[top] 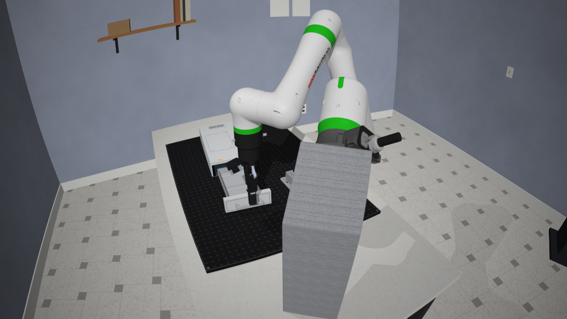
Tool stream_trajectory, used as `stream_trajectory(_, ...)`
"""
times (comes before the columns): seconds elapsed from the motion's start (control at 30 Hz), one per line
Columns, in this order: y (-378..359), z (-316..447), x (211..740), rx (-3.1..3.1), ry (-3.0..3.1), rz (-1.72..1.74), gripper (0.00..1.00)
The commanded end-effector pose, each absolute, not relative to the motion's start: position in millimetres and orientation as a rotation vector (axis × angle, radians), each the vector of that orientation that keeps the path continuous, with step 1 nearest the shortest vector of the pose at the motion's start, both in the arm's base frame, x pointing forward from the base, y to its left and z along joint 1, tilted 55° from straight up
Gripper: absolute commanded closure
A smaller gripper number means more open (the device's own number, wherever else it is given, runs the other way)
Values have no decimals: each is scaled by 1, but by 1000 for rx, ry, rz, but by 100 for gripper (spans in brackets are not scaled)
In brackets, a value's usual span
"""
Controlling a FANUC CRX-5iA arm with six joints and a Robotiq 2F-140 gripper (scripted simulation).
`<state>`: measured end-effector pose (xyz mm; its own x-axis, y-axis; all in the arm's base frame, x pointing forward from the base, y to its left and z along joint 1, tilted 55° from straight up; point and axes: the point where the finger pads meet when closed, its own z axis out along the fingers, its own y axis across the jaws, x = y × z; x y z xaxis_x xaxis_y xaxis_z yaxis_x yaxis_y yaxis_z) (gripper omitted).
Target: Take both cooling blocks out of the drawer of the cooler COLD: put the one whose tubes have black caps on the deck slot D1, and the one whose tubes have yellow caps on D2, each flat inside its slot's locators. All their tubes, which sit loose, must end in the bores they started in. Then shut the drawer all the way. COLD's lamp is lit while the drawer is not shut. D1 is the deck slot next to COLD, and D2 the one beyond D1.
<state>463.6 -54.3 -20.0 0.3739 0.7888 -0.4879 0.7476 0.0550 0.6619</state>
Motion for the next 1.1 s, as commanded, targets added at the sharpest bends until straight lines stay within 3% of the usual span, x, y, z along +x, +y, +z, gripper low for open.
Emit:
stream_trajectory(0.0,-56,-22,466,1687,1375,57,90)
stream_trajectory(1.07,-79,-43,486,1687,1375,56,90)
